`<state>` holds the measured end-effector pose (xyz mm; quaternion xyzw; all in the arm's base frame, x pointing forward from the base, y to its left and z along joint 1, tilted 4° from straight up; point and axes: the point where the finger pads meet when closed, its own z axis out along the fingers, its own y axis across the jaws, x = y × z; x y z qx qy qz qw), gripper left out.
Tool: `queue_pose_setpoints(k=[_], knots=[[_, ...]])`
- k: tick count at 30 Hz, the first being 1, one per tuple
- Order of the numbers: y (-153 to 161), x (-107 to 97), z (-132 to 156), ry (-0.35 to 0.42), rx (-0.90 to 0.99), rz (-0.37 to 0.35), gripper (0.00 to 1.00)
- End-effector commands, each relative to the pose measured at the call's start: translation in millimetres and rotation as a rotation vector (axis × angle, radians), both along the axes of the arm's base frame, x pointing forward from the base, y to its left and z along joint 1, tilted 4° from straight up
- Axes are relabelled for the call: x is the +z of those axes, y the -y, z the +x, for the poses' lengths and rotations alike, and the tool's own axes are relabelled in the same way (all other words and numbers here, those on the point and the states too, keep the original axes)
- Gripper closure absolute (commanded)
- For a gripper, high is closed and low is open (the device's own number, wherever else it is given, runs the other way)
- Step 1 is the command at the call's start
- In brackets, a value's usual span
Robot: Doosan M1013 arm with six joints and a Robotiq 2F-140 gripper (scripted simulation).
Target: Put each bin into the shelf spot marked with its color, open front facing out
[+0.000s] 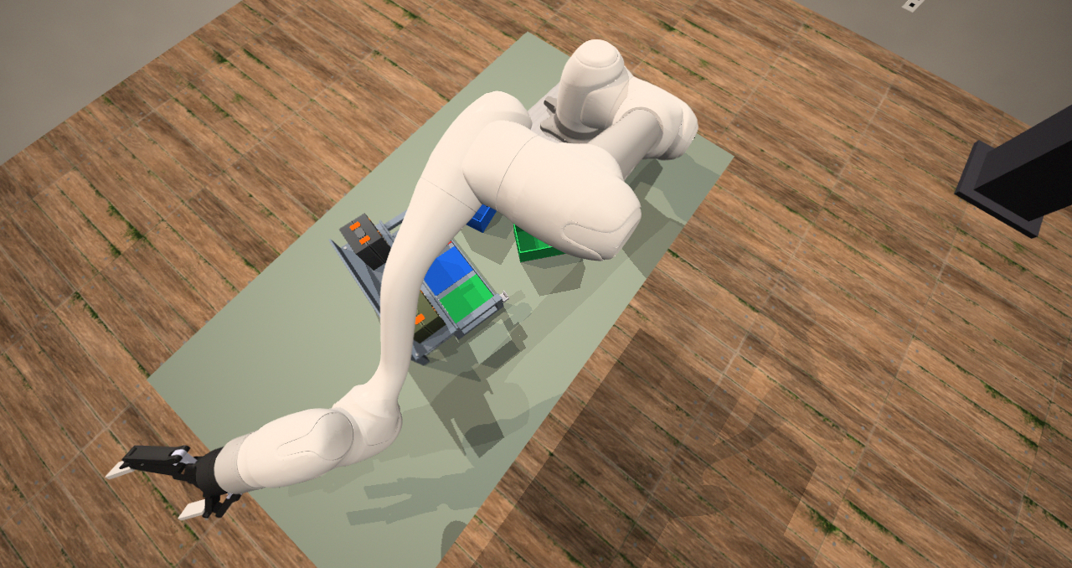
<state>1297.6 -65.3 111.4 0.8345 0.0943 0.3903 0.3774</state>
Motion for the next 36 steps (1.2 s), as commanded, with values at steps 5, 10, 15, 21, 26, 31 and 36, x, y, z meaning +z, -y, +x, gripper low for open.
queue_pose_setpoints(k=[5,10,15,21,26,31,36], knots=[[32.4,36.4,-54.8,-0.066,-0.092,0.043,0.00],[46.2,55.2,-88.8,-0.107,-0.141,0.077,0.00],[57.4,72.6,-126.4,-0.153,-0.187,0.115,0.00],[63.8,85.1,-157.6,-0.192,-0.219,0.147,0.00],[69.2,102.7,-208.7,-0.258,-0.262,0.203,0.00],[69.6,114.9,-250.0,-0.312,-0.289,0.250,0.00],[66.6,126.0,-291.5,-0.366,-0.309,0.299,0.00]])
